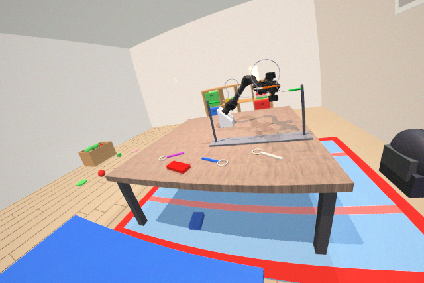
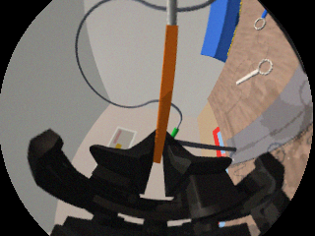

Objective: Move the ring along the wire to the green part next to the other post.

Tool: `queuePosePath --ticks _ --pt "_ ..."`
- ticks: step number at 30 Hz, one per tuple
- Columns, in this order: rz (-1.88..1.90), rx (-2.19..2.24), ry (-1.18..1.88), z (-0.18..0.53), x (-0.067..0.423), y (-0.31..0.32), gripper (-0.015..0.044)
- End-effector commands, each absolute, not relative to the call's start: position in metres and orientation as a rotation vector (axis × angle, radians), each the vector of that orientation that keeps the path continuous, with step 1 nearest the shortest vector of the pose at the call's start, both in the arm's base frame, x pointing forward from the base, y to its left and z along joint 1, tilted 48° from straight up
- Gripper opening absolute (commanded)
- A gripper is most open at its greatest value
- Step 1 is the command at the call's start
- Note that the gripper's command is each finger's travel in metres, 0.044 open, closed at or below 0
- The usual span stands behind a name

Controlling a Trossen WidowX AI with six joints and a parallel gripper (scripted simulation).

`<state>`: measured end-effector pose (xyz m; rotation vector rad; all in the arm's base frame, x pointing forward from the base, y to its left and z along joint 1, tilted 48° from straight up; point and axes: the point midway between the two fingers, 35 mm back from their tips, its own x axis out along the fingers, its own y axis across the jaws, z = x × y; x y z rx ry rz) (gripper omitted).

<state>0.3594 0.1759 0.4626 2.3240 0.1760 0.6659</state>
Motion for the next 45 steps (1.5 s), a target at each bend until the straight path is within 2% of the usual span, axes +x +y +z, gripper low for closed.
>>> queuePosePath --ticks 1,23,45 --pt "0.647 2.213 0.212 0.449 0.359 0.187 -0.0150" --pt "0.548 1.675 0.348 0.372 0.356 0.218 -0.0150" --pt "0.441 1.161 0.441 0.292 0.354 0.206 -0.0150"
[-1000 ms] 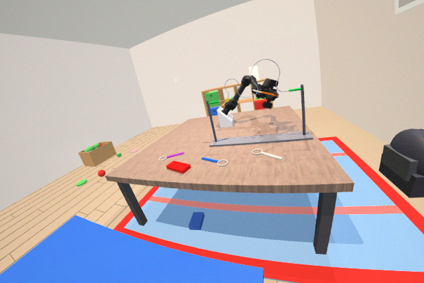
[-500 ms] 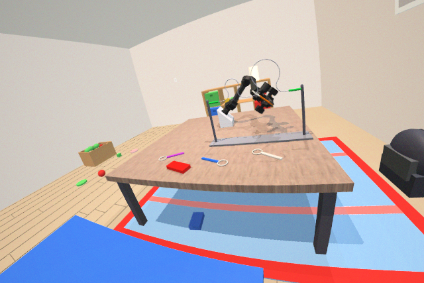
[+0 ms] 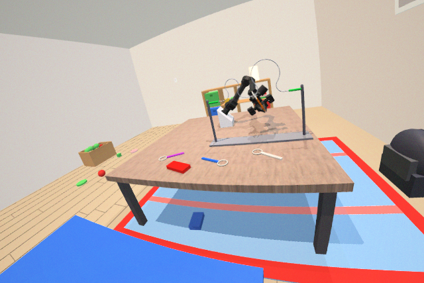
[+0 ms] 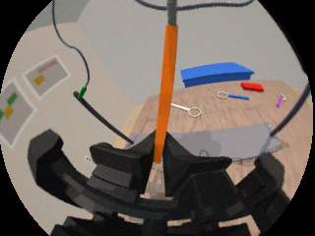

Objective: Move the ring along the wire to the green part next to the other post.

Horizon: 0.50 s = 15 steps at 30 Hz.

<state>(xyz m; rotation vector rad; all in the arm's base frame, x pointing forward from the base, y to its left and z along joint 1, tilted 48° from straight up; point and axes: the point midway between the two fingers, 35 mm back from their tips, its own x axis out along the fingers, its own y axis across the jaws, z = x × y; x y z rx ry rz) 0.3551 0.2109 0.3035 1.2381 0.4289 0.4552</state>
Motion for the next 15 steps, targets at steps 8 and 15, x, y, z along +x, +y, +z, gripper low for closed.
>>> queuePosePath --ticks 8,15 --pt "0.410 1.020 0.461 0.271 0.355 0.194 -0.0150" --pt "0.388 0.924 0.474 0.255 0.355 0.183 -0.0150"
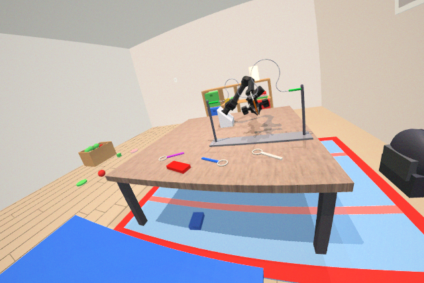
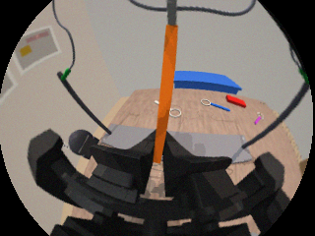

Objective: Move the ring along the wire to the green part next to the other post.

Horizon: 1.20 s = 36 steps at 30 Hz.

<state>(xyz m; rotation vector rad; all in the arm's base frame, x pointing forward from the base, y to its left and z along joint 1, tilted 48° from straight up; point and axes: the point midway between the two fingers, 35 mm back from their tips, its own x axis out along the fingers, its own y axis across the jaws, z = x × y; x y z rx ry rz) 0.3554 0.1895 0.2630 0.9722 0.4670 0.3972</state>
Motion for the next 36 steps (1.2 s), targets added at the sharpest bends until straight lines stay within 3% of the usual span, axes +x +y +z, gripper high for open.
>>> queuePosePath --ticks 1,36 --pt "0.386 0.915 0.475 0.254 0.355 0.182 -0.0150" --pt "0.340 0.723 0.495 0.211 0.356 0.144 -0.0150"
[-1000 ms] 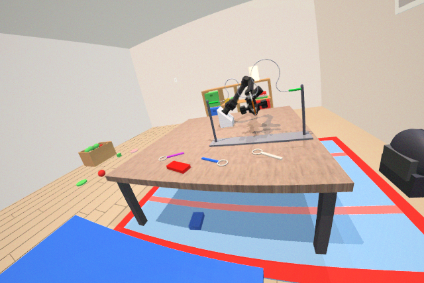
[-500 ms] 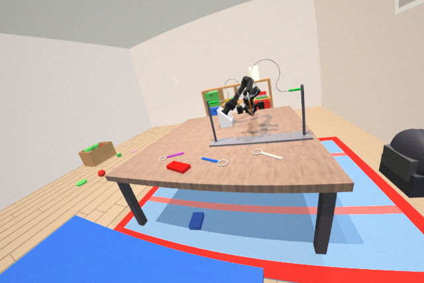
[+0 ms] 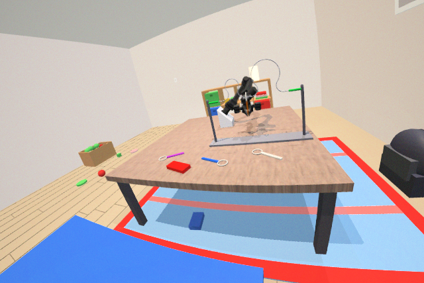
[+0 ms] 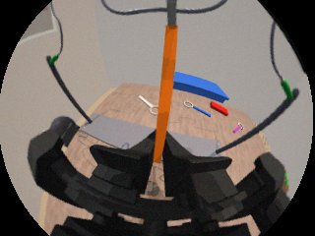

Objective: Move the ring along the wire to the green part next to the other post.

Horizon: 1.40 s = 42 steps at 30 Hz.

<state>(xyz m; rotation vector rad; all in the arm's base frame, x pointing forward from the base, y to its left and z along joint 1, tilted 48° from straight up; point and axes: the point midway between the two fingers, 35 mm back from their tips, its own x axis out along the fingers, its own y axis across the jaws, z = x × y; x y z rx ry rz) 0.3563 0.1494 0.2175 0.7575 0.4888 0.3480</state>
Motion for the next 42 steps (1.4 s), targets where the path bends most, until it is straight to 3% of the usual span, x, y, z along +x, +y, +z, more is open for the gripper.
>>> queuePosePath --ticks 1,42 --pt "0.337 0.709 0.496 0.209 0.356 0.142 -0.0150" --pt "0.123 -0.182 0.547 0.174 0.362 0.009 -0.0150"
